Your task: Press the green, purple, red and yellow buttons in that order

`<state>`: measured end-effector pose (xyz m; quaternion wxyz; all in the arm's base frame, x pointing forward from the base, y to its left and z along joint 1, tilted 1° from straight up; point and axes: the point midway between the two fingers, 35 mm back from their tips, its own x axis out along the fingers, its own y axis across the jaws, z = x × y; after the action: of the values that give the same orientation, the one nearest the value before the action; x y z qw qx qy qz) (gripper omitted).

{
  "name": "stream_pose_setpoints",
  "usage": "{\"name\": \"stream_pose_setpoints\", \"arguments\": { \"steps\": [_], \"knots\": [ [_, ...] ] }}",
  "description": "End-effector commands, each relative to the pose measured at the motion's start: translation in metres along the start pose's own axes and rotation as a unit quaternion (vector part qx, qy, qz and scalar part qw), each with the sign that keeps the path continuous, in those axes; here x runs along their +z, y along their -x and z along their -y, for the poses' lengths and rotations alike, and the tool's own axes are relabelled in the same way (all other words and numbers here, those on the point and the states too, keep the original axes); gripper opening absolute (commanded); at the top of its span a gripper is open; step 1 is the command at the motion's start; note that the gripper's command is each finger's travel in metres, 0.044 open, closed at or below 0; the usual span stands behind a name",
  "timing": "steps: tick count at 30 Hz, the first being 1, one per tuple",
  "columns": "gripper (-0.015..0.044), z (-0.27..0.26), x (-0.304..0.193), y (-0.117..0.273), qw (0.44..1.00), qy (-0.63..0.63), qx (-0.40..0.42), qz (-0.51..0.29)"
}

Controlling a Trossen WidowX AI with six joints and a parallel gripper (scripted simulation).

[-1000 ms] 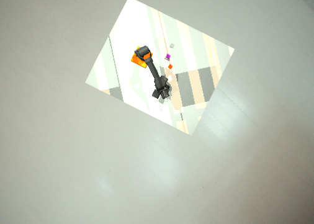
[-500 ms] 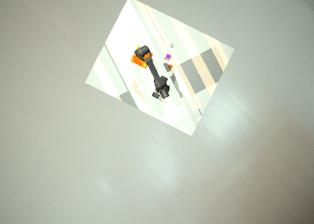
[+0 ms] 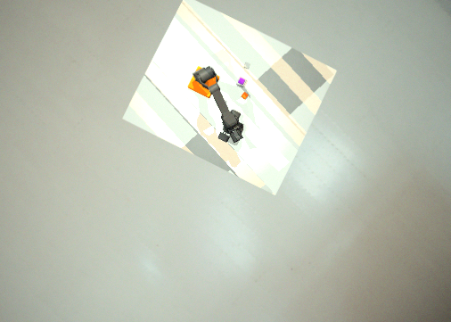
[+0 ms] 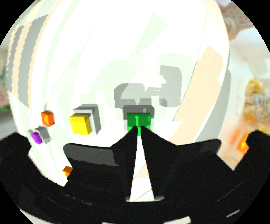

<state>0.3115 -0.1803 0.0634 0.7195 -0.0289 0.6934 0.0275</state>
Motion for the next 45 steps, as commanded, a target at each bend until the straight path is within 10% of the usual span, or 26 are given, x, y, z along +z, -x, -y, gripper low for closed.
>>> {"name": "stream_pose_setpoints", "arguments": {
  "steps": [1,26,45],
  "knots": [
    [0.002,0.001,-0.001,-0.008,1.0,-0.002,-0.002,-0.002],
    [0.002,0.0,-0.001,-0.017,1.0,-0.002,-0.002,-0.002],
    [0.002,0.0,-0.001,0.079,1.0,-0.002,-0.002,-0.002]
  ]
}}
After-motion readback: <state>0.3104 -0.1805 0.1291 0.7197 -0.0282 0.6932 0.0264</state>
